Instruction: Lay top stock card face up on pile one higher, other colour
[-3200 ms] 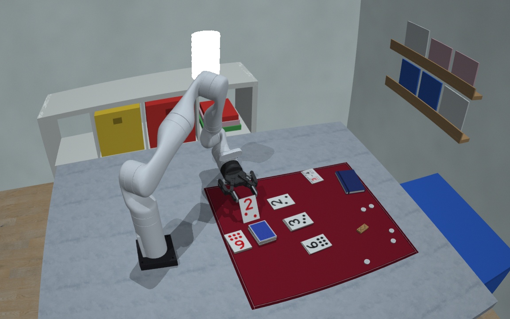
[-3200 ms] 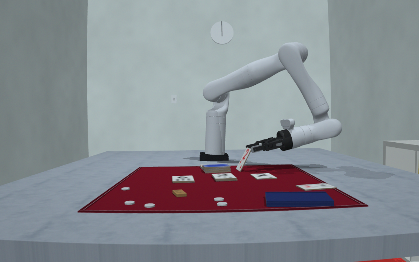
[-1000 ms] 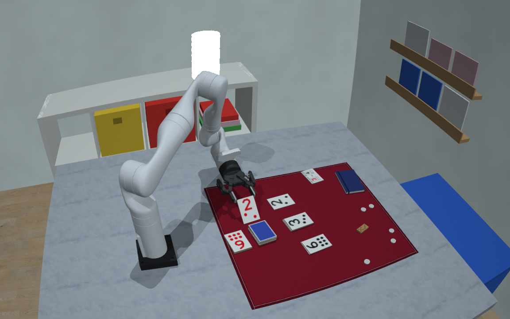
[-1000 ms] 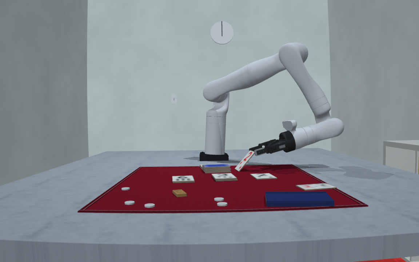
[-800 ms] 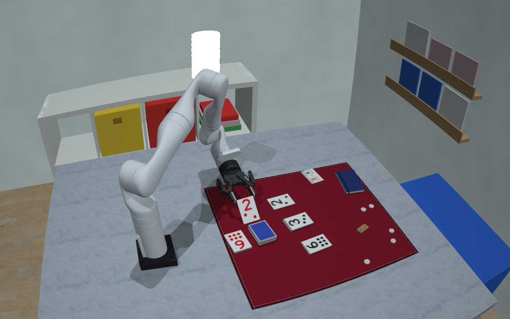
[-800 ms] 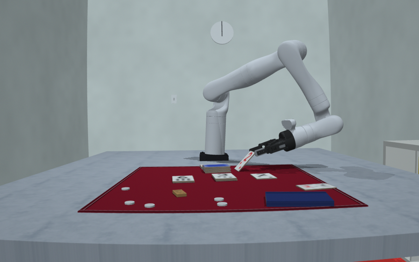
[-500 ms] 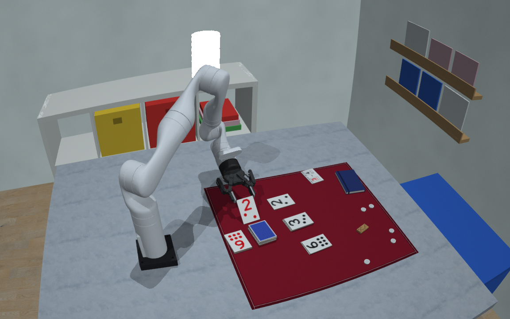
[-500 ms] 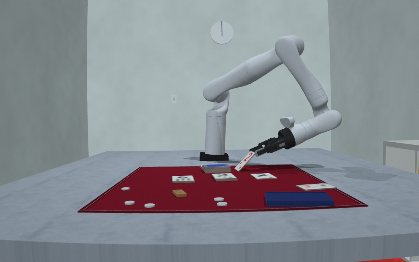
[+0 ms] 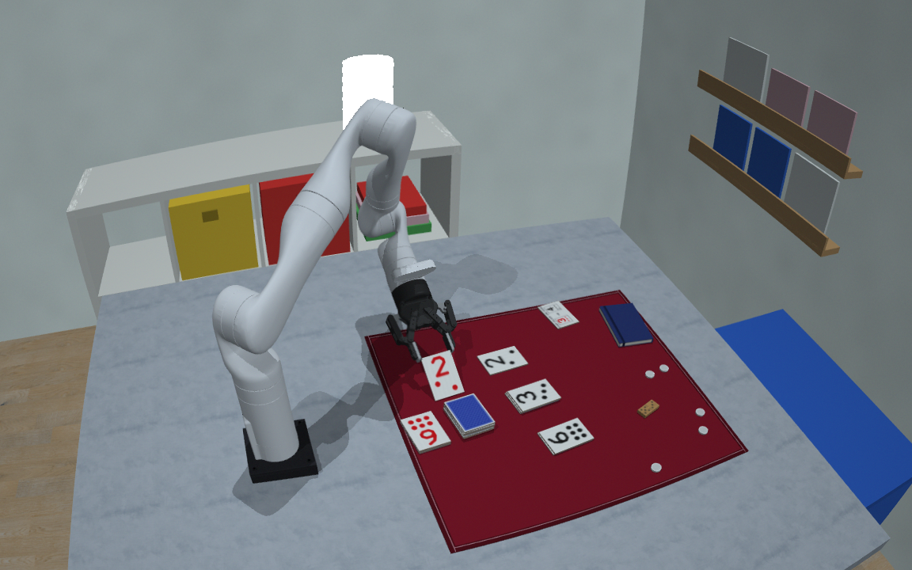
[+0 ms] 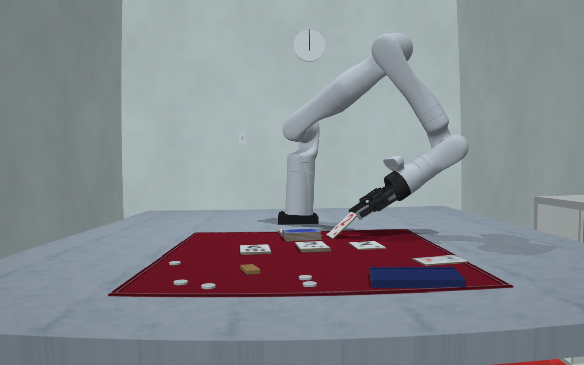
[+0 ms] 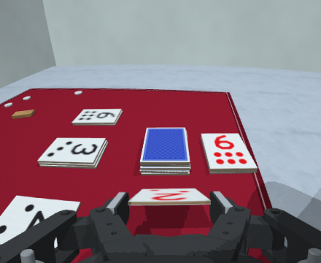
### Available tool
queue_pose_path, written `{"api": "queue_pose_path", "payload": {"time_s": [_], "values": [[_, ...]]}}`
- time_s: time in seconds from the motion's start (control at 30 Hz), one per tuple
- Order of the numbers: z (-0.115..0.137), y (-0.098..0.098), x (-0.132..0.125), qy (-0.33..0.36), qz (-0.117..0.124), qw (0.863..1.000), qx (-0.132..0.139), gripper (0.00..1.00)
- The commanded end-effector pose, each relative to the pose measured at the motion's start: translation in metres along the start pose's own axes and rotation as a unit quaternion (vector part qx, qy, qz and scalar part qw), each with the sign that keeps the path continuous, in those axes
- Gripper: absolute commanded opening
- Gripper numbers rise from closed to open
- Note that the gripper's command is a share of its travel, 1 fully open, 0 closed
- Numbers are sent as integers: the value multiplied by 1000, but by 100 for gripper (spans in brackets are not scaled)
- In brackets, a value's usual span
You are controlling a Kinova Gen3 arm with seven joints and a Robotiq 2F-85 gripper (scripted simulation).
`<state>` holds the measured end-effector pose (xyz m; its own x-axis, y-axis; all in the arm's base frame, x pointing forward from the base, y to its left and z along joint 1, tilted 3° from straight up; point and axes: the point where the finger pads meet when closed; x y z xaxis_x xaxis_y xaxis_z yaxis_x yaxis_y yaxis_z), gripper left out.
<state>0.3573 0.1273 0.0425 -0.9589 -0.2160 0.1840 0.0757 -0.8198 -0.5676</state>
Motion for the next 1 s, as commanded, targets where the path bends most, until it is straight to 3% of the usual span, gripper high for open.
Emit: {"api": "queue_pose_path", "payload": {"time_s": [0.0,0.47,0.53,0.97], "values": [[7,-1,-2,7,2,1000,-13,71],[5,-2,-2,7,28,991,-133,71],[5,-2,-2,7,28,991,-133,71],[3,-1,-3,7,53,966,-251,71]]}}
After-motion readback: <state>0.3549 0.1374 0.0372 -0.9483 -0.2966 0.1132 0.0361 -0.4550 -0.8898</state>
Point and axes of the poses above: the point where the finger pads meet when closed, its own y axis out along the fingers, its own x axis across the jaws, z = x × y, and after that the axes turned 12 degrees about -y, right-handed
